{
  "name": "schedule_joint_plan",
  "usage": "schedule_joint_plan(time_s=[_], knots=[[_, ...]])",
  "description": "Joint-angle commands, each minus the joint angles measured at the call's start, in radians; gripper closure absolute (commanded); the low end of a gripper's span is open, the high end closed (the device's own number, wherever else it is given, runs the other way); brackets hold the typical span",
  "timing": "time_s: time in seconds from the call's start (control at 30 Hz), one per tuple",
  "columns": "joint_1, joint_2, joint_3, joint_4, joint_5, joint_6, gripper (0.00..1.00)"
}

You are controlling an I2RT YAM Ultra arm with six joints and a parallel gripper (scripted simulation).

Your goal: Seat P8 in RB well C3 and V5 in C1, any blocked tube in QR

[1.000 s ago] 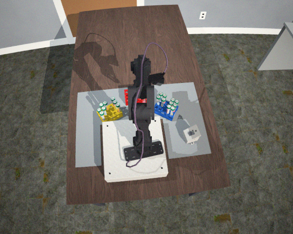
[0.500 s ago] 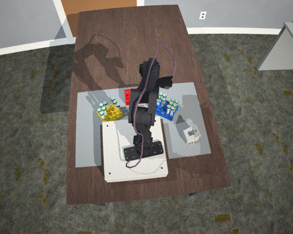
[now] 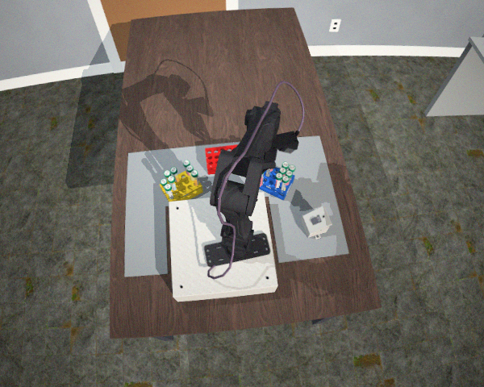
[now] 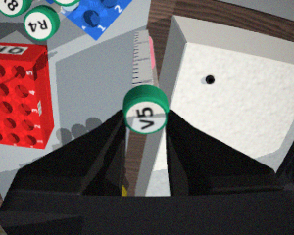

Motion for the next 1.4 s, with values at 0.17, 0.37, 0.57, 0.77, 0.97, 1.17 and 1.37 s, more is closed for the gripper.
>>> schedule_joint_plan(time_s=[0.17,0.37,0.57,0.77,0.97,1.17,1.37], knots=[[-0.110,-0.049,-0.012,-0.010,0.014,-0.131,1.00],[-0.109,0.009,0.039,0.008,0.007,-0.138,1.00],[-0.119,0.046,0.074,0.012,0.006,-0.143,1.00],[-0.121,0.084,0.111,0.011,0.006,-0.144,1.00],[-0.116,0.110,0.137,0.002,0.006,-0.144,1.00],[-0.127,0.147,0.175,-0.006,0.007,-0.149,1.00],[-0.119,0.137,0.163,0.002,0.004,-0.144,1.00]])
